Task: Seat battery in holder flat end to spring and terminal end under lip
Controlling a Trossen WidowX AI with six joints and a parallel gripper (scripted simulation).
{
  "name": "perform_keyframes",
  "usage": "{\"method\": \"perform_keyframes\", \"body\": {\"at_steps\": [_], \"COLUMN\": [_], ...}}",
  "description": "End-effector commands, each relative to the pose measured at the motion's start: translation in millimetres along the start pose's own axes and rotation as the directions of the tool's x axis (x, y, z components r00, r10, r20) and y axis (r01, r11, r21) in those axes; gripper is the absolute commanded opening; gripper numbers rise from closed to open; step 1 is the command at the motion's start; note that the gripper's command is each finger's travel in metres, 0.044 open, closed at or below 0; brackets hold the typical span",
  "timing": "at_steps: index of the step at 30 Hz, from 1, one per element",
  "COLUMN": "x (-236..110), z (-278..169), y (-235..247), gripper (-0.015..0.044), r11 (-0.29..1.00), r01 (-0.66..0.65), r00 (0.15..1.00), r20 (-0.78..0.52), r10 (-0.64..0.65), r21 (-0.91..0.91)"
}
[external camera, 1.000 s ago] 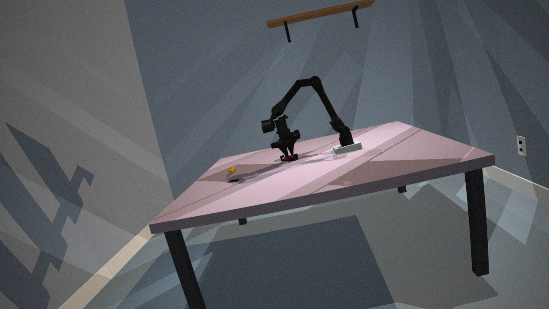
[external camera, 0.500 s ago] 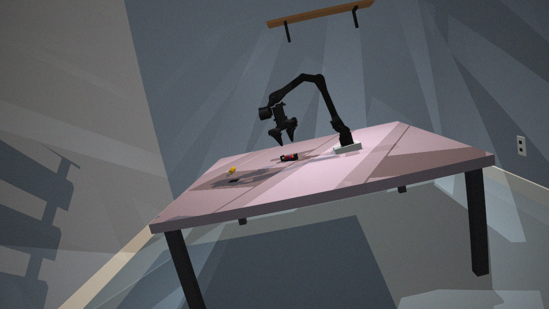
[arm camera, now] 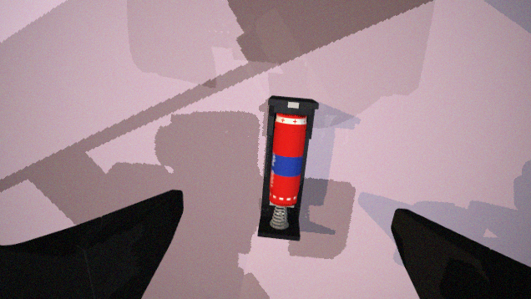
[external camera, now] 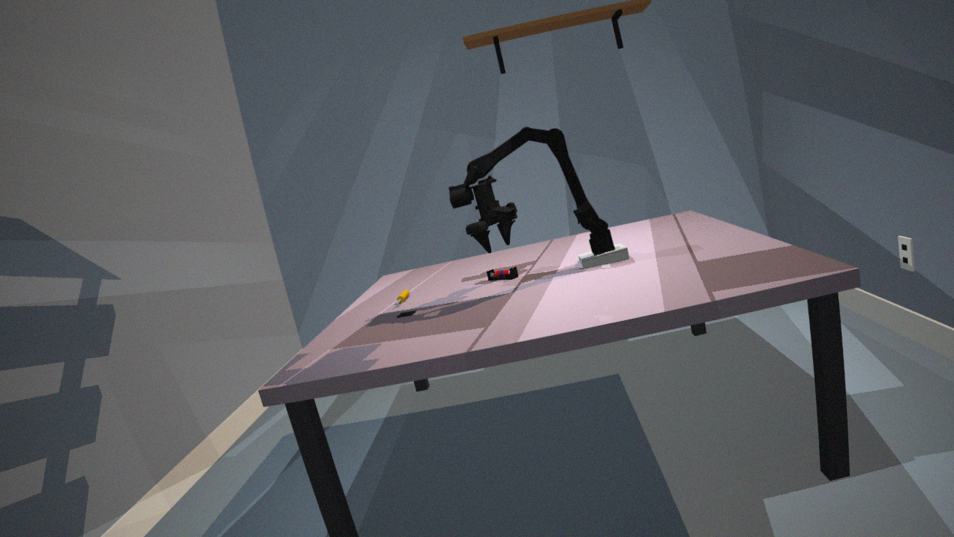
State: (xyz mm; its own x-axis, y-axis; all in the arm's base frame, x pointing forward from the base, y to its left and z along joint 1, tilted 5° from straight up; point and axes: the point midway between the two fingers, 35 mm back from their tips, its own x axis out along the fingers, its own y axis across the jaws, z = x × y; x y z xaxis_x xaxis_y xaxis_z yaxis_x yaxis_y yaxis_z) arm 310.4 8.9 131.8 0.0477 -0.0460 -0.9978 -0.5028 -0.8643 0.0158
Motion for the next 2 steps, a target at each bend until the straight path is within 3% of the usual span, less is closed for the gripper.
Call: {"method": "perform_keyframes", "body": {"at_steps": [1, 2], "x": [-0.8, -0.8], "z": [0.3, 0.3], "y": [0.4, 0.4], "gripper": [0.0440, 0.0440], "r11": [1.000, 1.000], "r01": [-0.002, -0.002], "r00": [1.000, 1.000], "r20": [0.000, 0.000], "r10": [0.002, 0.002], "r21": [0.006, 0.006]}}
